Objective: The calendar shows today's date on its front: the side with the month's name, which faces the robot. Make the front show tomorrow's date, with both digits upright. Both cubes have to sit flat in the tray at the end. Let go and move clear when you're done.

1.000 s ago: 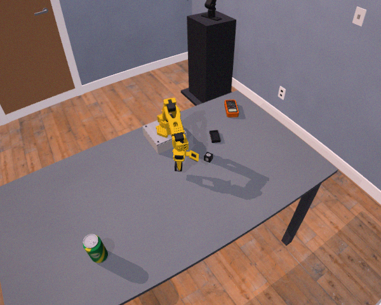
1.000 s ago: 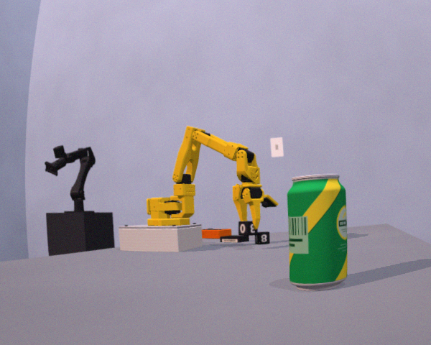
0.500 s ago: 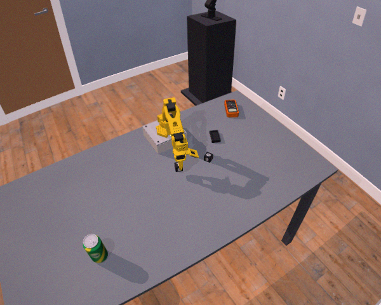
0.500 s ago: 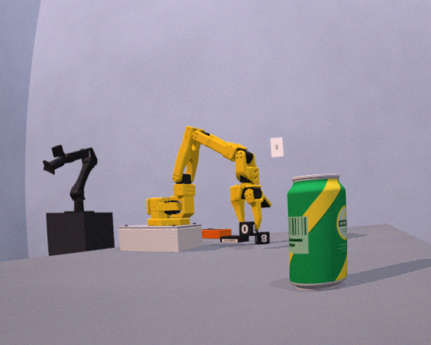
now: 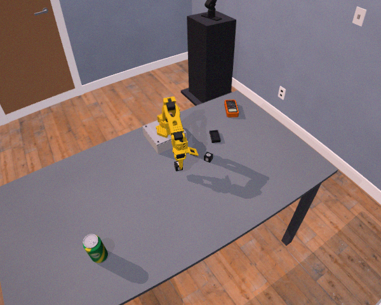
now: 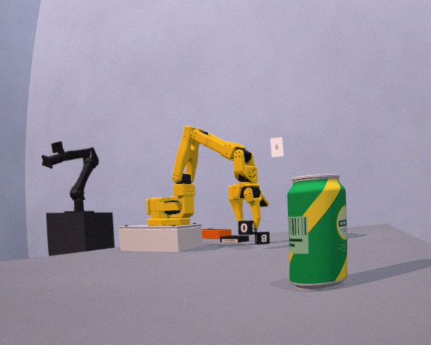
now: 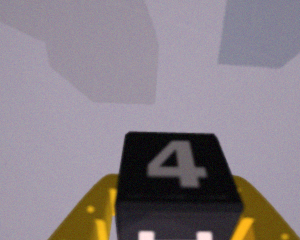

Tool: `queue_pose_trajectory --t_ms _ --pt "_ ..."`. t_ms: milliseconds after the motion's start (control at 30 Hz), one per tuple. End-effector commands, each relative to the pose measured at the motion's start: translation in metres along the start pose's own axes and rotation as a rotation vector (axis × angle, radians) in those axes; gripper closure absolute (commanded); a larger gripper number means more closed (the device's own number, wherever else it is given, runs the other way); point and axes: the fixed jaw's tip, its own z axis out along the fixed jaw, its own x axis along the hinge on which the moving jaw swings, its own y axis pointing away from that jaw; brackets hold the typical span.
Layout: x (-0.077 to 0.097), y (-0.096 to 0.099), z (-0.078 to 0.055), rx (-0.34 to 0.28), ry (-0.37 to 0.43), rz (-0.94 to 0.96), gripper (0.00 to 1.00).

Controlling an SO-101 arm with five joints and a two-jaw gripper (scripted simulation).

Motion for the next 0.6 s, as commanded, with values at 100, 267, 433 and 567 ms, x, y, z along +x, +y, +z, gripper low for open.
queue_pose_trajectory --t_ms 100,267,433,567 --pt "0.0020 -0.0011 -0.0036 0.026 -0.001 -0.003 1.00" --pt "0.0020 -0.0011 -0.0036 0.026 -0.001 -0.003 1.00" --pt "0.0020 -0.0011 -0.0035 0.027 -0.001 -0.003 1.00" --pt "0.0020 -0.0011 -0.0017 0.027 -0.001 -0.003 1.00"
